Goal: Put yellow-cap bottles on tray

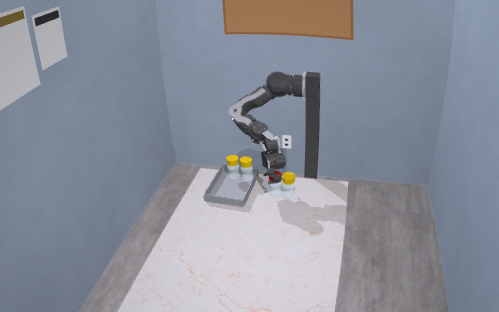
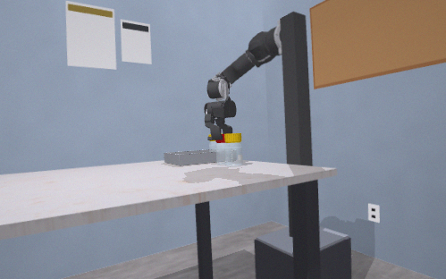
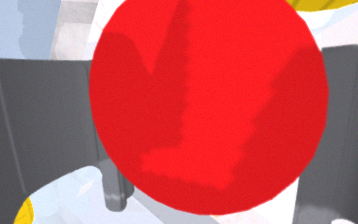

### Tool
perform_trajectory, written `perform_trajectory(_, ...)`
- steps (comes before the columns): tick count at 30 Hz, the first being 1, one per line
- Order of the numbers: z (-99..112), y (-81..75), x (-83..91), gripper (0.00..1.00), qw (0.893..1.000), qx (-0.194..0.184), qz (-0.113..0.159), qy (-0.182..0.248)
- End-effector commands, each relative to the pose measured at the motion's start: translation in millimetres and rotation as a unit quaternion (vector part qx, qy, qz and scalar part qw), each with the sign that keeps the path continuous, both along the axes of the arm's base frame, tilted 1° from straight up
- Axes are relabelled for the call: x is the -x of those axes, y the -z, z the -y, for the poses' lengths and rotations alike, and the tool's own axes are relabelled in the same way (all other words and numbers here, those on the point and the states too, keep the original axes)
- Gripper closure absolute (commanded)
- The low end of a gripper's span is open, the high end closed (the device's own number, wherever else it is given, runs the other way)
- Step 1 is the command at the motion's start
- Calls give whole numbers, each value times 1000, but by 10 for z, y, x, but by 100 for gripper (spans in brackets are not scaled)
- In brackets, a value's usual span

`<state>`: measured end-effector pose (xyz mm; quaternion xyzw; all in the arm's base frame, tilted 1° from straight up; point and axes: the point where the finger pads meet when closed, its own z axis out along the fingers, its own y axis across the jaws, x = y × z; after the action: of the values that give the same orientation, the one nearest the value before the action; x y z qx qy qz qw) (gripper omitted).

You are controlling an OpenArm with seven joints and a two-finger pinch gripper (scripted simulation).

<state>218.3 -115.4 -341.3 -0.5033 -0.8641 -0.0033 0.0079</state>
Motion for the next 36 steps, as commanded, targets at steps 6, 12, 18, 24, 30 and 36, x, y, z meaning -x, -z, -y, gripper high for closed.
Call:
perform_trajectory(6,-3,-9,-8,100,1000,-1,2,0)
perform_trajectory(12,-3,-9,-8,100,1000,-1,2,0)
perform_trajectory(18,-3,-9,-8,100,1000,-1,2,0)
perform_trajectory(24,-2,-99,-9,100,1000,-1,1,0)
perform_trajectory(30,1,-279,-9,100,1000,-1,1,0)
perform_trajectory(36,1,-309,-9,100,1000,-1,1,0)
